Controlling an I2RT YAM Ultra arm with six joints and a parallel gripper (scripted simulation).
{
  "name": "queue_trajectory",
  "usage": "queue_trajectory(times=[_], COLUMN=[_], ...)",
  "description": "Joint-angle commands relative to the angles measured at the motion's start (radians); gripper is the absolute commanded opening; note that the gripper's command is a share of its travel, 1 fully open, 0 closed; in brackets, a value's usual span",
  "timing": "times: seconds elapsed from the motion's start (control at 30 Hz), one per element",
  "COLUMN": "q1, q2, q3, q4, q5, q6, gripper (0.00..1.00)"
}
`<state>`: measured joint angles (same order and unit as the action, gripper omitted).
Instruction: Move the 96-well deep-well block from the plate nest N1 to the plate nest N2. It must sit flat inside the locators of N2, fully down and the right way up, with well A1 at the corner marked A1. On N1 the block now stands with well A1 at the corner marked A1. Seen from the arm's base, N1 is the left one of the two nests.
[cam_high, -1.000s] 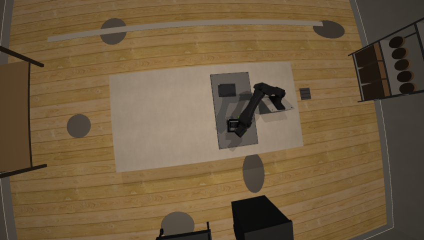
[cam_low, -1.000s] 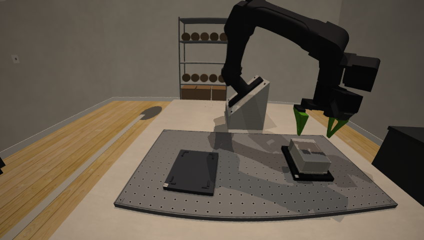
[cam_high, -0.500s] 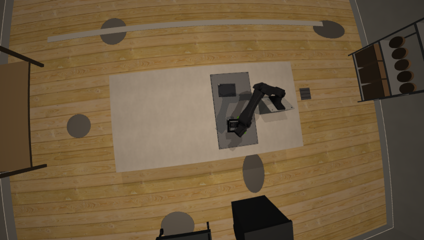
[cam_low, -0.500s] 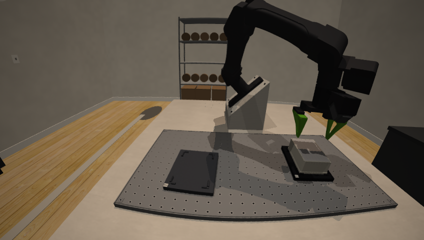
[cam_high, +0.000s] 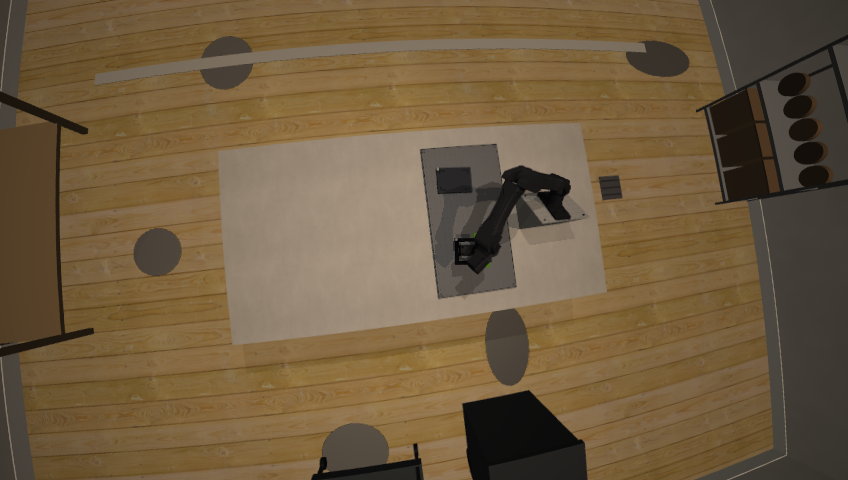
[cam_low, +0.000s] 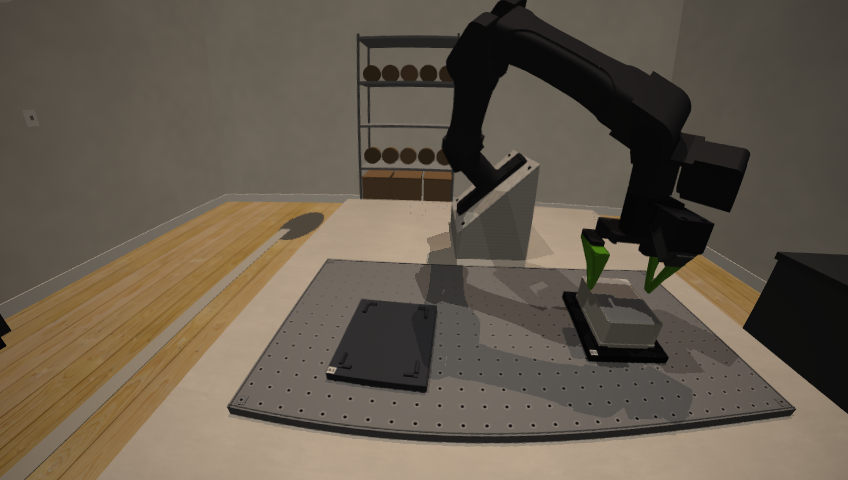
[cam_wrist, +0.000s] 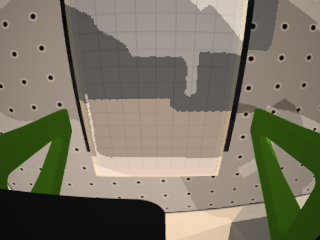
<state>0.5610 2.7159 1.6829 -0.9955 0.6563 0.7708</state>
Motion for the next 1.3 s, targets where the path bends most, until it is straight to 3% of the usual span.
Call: queue_trajectory(times=[0.0,0.13,0.5,0.53,0.63,1.27], q1=[0.014,-0.012,-0.035,-0.018,-0.026,-0.078], q2=[-0.023,0.013,0.028,0.004,0.035,0.058], q3=[-0.016,-0.032,-0.051,-0.048,-0.068,-0.089], q4=[0.038,0.063,0.12,0.126,0.145,0.241], q5=[0.016,0.02,0.029,0.03,0.033,0.049], q6=[-0.016,-0.028,-0.055,-0.059,-0.068,-0.118], gripper=[1.0,1.0,1.0,1.0,1.0,1.0])
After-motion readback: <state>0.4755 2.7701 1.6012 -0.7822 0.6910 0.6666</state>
